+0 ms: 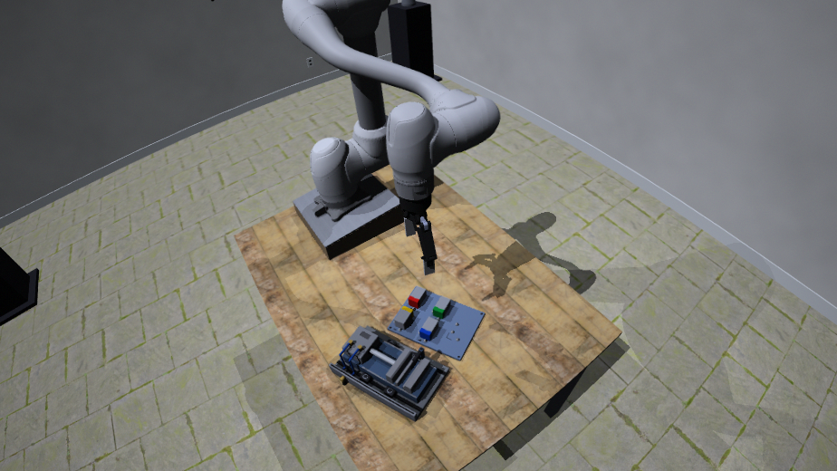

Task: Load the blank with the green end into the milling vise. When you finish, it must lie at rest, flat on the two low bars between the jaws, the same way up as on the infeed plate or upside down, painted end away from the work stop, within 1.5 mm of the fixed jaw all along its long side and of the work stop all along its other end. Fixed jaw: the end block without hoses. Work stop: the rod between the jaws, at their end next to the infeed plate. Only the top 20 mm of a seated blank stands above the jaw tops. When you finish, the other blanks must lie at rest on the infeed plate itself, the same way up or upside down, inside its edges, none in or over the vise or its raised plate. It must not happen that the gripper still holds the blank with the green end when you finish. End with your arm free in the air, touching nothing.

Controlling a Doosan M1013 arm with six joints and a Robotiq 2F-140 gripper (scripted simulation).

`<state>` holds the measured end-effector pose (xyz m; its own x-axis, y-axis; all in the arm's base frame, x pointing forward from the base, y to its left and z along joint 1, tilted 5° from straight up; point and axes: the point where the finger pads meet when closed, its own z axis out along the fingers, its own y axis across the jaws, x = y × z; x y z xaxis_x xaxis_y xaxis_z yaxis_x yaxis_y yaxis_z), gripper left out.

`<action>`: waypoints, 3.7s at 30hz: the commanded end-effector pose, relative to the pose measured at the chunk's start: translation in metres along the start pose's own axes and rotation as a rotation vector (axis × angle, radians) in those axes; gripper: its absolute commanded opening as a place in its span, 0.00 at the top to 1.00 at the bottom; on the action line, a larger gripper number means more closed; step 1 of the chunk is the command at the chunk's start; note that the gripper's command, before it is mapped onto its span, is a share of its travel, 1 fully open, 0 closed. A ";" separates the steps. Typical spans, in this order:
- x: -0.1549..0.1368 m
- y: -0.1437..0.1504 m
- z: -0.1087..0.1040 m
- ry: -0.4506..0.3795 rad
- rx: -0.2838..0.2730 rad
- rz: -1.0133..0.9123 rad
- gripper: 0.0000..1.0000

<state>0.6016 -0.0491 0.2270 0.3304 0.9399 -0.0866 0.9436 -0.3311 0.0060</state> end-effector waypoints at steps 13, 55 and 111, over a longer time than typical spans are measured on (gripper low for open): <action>0.000 0.000 0.000 0.001 0.000 -0.211 0.00; 0.000 0.000 0.000 0.001 0.000 -0.682 0.00; 0.000 0.000 0.000 0.002 0.000 -0.733 0.58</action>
<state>0.6016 -0.0491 0.2270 -0.3854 0.9203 -0.0670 0.9225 0.3824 -0.0529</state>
